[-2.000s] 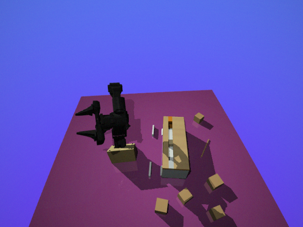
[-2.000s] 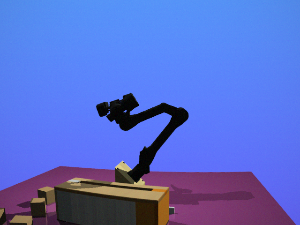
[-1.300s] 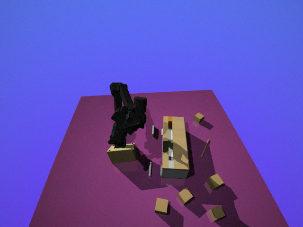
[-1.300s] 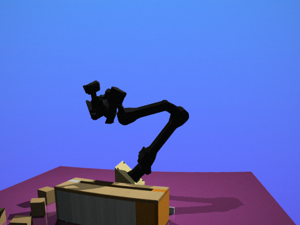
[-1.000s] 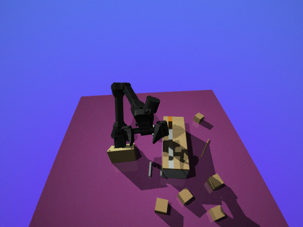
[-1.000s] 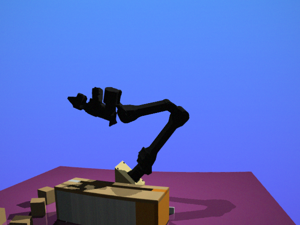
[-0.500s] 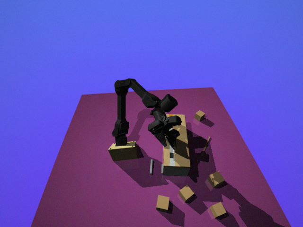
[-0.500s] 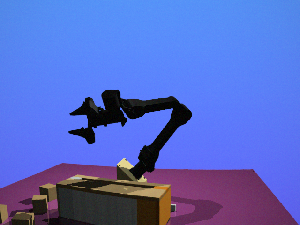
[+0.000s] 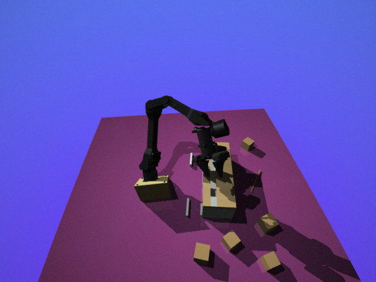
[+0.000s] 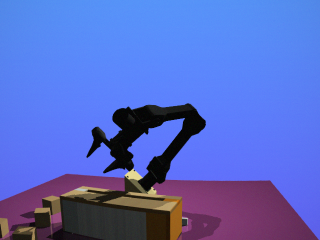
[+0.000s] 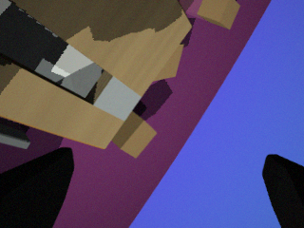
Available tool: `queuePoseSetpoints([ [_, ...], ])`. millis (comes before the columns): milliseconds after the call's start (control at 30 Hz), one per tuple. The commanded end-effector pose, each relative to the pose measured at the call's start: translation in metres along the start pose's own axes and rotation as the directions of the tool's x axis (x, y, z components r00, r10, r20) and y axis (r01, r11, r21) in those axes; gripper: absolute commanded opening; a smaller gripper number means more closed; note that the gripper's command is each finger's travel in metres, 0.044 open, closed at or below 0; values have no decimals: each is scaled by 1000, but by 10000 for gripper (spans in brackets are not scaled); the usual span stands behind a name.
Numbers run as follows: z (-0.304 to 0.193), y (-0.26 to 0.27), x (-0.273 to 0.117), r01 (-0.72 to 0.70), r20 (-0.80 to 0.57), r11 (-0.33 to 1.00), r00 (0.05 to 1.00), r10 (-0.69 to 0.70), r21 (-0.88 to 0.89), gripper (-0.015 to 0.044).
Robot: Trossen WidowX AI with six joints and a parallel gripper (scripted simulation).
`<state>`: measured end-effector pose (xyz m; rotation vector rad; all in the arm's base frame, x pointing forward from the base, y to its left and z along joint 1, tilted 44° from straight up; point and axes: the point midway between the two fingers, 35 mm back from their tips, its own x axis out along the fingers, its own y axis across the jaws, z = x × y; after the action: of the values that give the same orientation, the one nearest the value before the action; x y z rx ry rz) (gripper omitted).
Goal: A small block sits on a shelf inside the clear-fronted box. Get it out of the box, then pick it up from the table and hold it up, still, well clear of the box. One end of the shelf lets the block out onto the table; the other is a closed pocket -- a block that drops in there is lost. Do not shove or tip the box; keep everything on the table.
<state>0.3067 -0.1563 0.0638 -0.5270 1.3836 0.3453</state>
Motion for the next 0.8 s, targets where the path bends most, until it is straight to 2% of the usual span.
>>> queuePoseSetpoints([
  [0, 39, 63, -28, -229, 61, 829, 952, 300, -509, 400],
  [233, 59, 113, -59, -275, 64, 555, 856, 514, -785, 400],
  [767, 60, 116, -58, -274, 64, 550, 854, 517, -789, 400],
])
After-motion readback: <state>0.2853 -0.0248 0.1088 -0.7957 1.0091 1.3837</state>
